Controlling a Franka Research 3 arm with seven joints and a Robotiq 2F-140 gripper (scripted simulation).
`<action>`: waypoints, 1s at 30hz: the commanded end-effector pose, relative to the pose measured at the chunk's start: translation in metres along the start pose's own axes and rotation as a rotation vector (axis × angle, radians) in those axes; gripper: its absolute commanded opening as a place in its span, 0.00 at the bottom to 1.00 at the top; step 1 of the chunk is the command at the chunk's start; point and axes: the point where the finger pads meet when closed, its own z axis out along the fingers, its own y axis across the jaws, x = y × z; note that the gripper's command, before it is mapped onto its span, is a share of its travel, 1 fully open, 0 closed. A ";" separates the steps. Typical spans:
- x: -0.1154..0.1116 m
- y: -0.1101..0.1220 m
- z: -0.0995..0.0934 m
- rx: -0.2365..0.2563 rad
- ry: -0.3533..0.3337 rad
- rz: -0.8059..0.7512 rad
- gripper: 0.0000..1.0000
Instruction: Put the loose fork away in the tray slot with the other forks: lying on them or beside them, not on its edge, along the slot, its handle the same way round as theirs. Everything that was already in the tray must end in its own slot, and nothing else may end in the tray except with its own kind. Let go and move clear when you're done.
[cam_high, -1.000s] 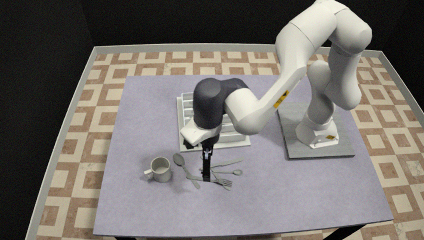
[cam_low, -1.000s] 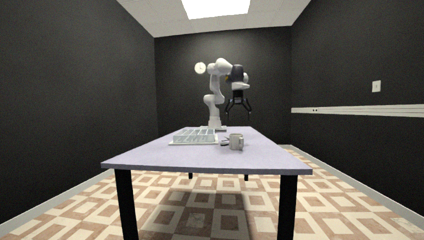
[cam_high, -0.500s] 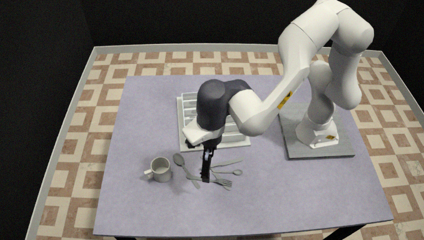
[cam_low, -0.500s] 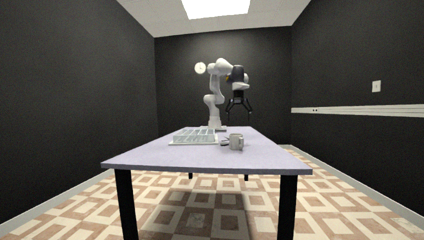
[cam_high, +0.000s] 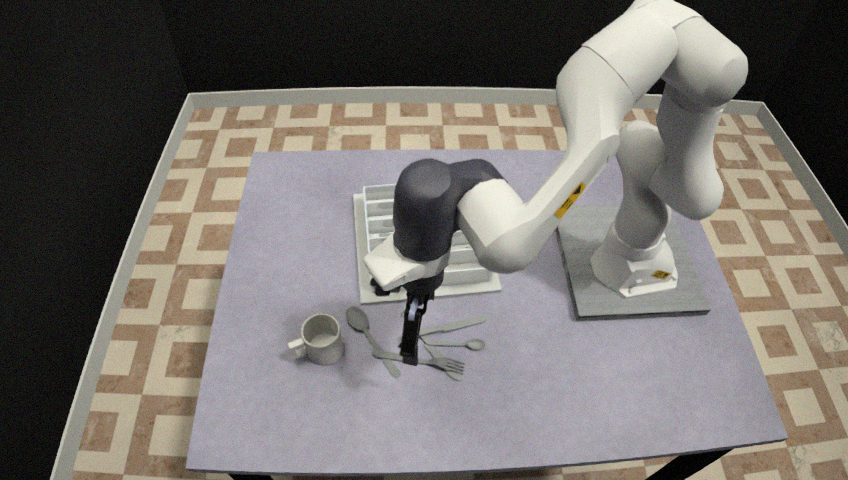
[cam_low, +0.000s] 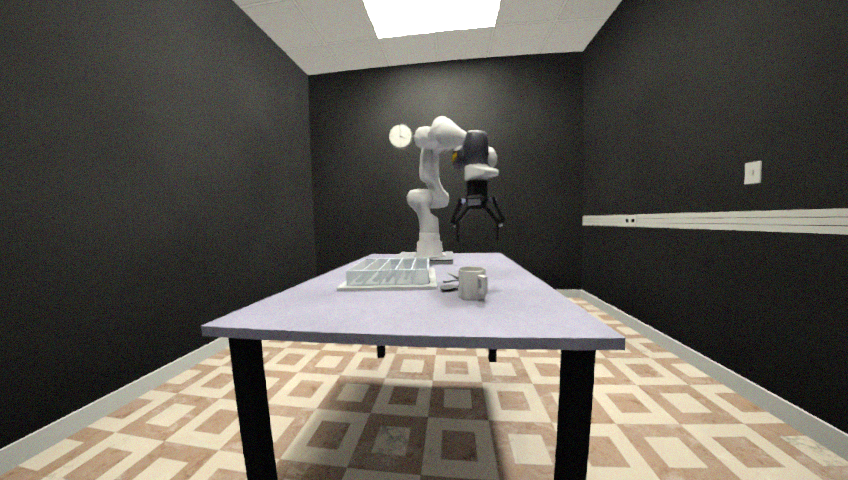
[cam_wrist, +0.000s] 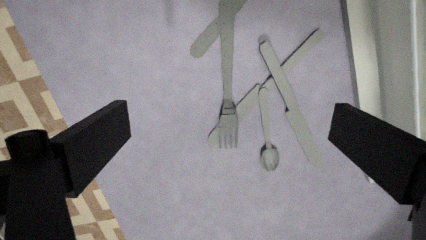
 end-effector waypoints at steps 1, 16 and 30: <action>0.001 0.000 -0.001 0.001 0.006 0.008 1.00; 0.001 0.000 0.000 0.001 0.006 0.055 1.00; -0.001 0.000 0.005 0.002 0.005 0.367 1.00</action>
